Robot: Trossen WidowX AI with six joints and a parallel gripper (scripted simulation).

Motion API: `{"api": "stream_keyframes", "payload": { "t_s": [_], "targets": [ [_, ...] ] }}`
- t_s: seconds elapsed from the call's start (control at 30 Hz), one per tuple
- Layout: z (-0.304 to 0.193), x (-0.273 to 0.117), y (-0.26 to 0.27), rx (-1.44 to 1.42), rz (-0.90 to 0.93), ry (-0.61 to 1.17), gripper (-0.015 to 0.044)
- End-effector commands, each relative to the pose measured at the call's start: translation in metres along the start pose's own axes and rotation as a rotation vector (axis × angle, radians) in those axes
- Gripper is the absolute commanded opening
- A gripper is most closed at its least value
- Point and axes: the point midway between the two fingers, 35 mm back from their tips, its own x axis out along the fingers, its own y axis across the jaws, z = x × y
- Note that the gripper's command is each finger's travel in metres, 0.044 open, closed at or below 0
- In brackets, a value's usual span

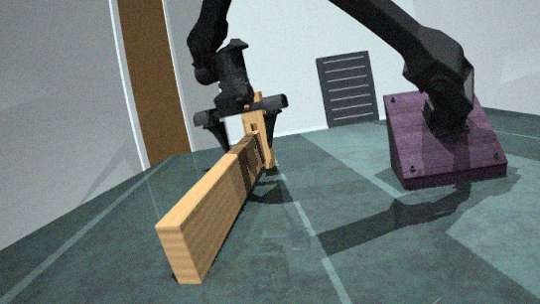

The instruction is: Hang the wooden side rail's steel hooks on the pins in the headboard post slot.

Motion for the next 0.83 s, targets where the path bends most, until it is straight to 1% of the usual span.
{"api": "stream_keyframes", "payload": {
  "t_s": [0.0, 0.3, 0.5, 0.8],
  "targets": [
    [0.002, -0.015, -0.002, -0.011, -0.011, 0.011, 0.0440],
    [0.004, -0.015, -0.002, -0.011, -0.011, 0.011, 0.0440],
    [0.032, -0.015, -0.001, -0.011, -0.010, 0.010, 0.0440],
    [0.029, -0.013, -0.002, -0.015, -0.003, 0.009, 0.0440]
  ]
}}
